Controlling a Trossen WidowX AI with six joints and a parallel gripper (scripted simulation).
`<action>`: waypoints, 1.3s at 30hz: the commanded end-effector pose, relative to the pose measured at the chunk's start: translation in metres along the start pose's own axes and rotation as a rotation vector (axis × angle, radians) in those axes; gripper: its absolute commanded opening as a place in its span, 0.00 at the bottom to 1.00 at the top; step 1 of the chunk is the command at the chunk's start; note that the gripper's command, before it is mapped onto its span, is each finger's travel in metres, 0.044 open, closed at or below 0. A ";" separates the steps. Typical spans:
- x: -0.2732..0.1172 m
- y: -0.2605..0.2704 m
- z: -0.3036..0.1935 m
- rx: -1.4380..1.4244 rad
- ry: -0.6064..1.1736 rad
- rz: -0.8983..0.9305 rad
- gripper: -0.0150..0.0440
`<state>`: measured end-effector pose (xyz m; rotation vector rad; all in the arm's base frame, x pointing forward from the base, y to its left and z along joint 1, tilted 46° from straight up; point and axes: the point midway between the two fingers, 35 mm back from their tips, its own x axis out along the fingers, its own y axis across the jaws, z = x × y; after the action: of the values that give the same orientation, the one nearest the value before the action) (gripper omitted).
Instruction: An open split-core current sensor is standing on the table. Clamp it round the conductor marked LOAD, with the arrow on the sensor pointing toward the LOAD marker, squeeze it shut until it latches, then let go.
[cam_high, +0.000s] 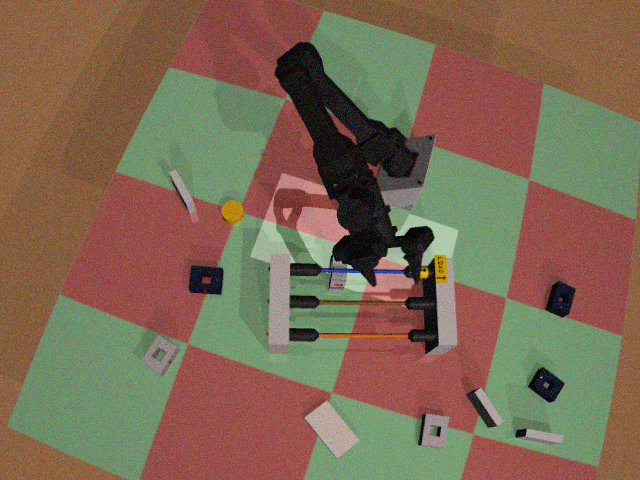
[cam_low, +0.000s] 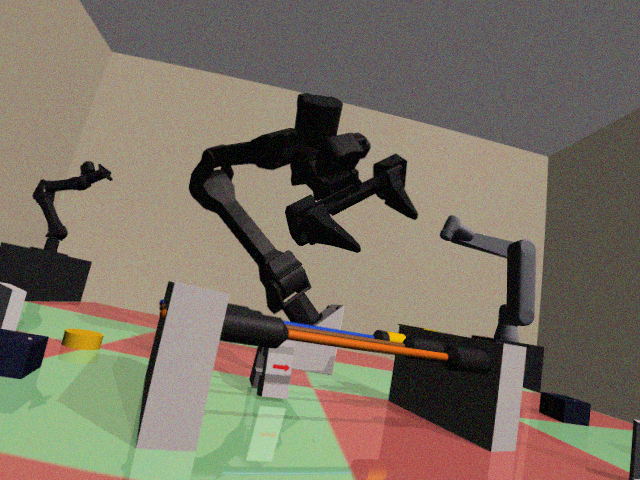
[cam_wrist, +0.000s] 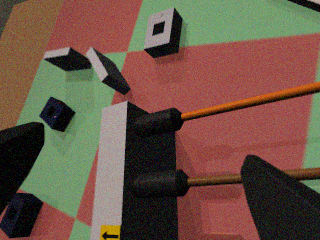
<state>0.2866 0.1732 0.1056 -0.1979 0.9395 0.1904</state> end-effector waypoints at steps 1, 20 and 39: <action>0.010 0.030 -0.043 -0.154 0.170 -0.073 1.00; -0.002 0.069 -0.136 -0.680 0.420 -0.390 1.00; -0.021 -0.056 -0.077 -0.504 0.434 -0.499 0.75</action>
<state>0.2184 0.1322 0.0690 -0.9712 1.2172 -0.0318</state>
